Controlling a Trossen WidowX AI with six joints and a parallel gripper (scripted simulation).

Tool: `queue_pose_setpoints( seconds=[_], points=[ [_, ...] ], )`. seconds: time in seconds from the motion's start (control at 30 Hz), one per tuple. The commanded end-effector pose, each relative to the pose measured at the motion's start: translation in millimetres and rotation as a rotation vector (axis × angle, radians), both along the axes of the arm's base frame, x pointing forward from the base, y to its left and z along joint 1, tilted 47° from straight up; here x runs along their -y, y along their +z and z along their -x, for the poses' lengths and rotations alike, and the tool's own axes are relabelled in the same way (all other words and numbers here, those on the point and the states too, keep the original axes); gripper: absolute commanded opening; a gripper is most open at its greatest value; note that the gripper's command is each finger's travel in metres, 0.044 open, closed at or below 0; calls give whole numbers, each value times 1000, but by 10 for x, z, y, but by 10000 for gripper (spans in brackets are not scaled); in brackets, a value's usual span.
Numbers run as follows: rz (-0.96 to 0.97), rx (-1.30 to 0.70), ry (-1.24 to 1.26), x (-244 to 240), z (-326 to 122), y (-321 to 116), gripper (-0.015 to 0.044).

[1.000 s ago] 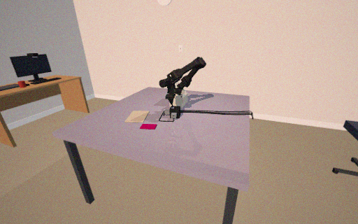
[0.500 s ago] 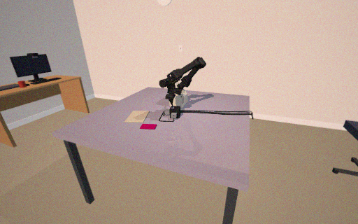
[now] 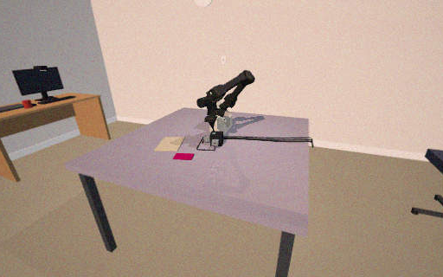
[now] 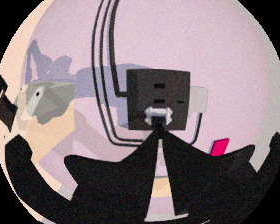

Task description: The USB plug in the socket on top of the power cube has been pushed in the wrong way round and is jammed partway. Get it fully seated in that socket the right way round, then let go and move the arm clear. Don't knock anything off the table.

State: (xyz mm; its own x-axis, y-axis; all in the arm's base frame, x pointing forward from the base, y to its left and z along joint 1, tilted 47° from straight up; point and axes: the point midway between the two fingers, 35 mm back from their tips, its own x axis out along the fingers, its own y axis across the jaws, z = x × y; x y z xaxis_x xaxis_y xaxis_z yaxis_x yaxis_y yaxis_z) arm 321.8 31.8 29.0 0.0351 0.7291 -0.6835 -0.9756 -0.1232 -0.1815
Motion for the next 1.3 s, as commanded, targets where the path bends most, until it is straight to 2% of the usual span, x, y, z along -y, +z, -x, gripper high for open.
queue_pose_setpoints(
  seconds=[0.0,1.27],
  points=[
    [4,7,0,32,-15,26,0],
    [3,5,0,197,-3,179,0]
  ],
)
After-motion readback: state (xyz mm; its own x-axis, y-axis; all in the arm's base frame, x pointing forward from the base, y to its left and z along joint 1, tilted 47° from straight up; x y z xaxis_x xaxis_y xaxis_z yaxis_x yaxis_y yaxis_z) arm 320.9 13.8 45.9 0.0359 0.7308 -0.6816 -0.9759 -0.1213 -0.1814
